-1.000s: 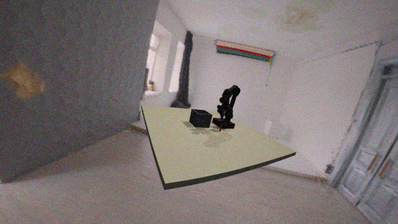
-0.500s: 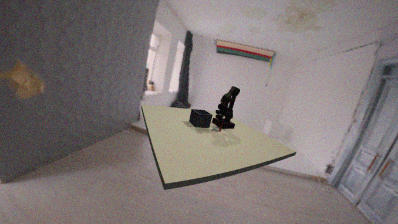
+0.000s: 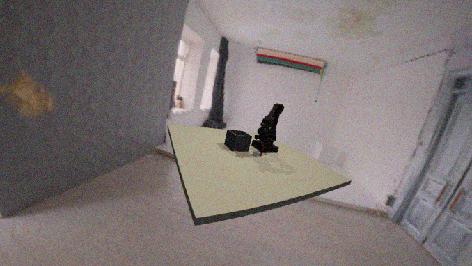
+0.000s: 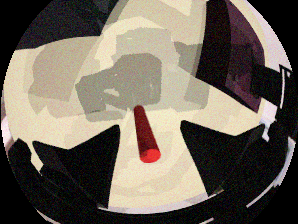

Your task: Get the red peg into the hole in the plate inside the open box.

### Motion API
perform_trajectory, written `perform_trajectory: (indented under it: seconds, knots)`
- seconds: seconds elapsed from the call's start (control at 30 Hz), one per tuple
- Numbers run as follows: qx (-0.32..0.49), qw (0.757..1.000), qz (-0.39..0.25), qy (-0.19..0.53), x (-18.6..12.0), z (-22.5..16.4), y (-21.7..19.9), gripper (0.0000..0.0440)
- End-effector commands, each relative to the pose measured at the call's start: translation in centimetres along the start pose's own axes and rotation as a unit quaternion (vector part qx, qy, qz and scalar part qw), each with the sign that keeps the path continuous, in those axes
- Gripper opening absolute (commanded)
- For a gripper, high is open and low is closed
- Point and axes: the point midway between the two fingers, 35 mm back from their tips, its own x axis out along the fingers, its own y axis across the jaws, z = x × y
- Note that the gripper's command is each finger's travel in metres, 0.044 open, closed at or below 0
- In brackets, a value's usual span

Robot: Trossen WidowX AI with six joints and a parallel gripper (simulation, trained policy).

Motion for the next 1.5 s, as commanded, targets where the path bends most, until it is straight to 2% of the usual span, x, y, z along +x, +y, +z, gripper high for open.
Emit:
perform_trajectory:
  seconds: [0.0,0.23,0.3,0.8,1.13,1.47]
  knots:
    - [-0.003,1.000,0.000,0.001,0.7,-0.1,0.2,0.0216]
    - [-0.022,1.000,0.007,0.008,1.5,-0.5,1.1,0.0040]
    - [-0.024,1.000,0.012,0.012,1.4,-0.5,1.4,0.0013]
    - [-0.005,0.996,0.083,0.038,-2.7,-0.7,3.4,0.0000]
    - [-0.015,0.990,0.135,0.039,-7.1,0.0,4.9,0.0000]
    - [-0.025,0.984,0.175,0.013,-11.9,2.4,5.7,0.0000]
